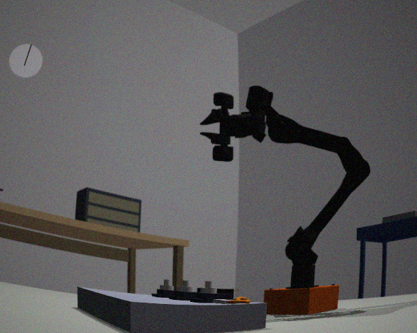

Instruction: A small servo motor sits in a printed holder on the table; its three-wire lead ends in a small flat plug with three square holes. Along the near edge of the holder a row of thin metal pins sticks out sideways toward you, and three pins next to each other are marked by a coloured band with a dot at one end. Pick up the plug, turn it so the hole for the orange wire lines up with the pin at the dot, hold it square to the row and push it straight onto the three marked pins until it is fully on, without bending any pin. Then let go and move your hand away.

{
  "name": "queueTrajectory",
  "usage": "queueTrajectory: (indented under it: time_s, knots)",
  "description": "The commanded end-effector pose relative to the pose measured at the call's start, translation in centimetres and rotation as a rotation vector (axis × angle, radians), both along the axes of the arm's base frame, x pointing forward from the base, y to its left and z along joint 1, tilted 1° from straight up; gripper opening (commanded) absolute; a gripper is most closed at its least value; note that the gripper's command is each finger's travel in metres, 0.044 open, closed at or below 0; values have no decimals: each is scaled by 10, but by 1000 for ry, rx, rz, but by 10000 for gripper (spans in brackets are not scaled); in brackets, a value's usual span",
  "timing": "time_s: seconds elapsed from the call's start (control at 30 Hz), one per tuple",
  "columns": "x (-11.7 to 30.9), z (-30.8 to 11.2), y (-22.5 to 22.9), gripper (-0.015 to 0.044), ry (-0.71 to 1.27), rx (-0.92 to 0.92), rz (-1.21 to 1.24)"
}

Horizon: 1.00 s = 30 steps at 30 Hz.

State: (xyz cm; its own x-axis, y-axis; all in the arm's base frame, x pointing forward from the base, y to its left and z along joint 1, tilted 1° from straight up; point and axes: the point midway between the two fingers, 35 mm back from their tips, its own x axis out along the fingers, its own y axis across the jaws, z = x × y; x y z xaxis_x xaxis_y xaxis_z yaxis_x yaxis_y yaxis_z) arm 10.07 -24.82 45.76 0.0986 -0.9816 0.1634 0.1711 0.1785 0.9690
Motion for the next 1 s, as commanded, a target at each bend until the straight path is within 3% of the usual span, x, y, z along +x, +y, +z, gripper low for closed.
queueTrajectory:
  time_s: [0.0, 0.97]
  knots:
    - [20, -6, 4, 115, 79, -12, 75]
    - [130, -49, 65, 115, 546, -210, 519]
